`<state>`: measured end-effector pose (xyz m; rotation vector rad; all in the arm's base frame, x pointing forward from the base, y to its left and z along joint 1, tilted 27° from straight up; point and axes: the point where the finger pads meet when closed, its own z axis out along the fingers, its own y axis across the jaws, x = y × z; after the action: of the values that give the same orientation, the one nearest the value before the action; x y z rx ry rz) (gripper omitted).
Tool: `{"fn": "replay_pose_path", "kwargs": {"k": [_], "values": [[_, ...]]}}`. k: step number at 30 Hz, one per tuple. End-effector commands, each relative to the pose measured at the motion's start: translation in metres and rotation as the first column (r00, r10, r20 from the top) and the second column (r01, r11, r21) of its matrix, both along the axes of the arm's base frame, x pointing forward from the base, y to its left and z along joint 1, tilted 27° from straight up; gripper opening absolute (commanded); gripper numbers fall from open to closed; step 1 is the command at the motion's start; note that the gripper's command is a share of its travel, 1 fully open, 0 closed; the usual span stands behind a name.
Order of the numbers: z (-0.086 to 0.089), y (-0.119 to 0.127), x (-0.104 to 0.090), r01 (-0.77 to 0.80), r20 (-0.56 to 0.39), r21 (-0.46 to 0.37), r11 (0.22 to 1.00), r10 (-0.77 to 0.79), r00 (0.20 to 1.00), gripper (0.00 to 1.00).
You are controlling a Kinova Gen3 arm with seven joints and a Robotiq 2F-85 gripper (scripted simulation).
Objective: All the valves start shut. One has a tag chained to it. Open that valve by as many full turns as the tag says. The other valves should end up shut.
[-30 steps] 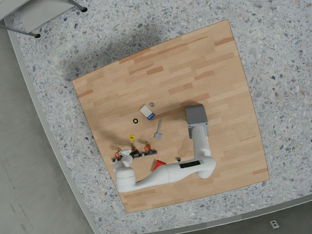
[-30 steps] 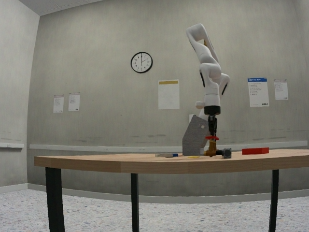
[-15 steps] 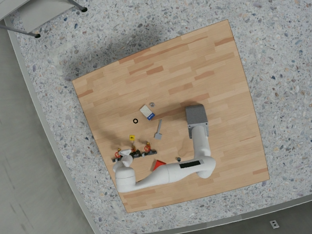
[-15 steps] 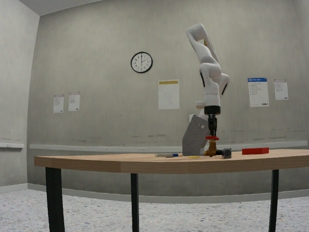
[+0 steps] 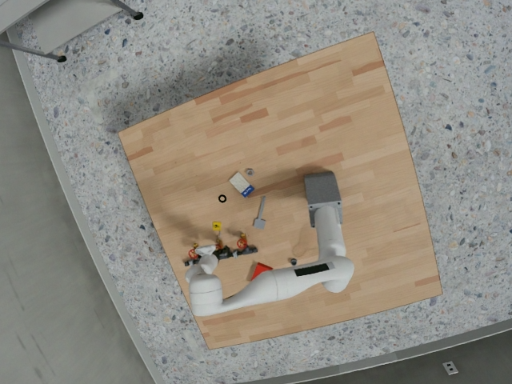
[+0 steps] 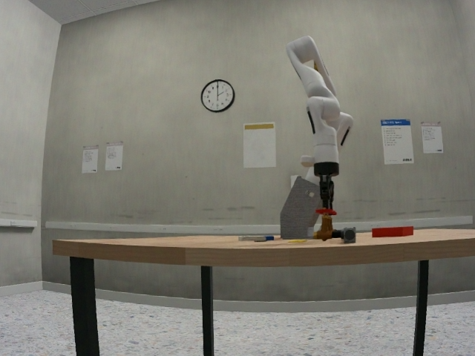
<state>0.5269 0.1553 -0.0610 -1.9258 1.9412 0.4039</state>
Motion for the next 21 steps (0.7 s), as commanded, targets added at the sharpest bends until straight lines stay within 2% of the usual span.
{"fn": "replay_pose_path", "kwargs": {"k": [1,13,21], "values": [[0.0008,-0.0005,0.0008,0.016,-0.006,0.001,1.0,-0.016,1.0,1.0],[0.0008,-0.0006,0.0008,0.159,-0.079,0.004,0.987,-0.158,0.984,1.0],[0.0008,-0.0006,0.0008,0.367,-0.189,-0.01,0.93,-0.362,0.913,1.0]]}}
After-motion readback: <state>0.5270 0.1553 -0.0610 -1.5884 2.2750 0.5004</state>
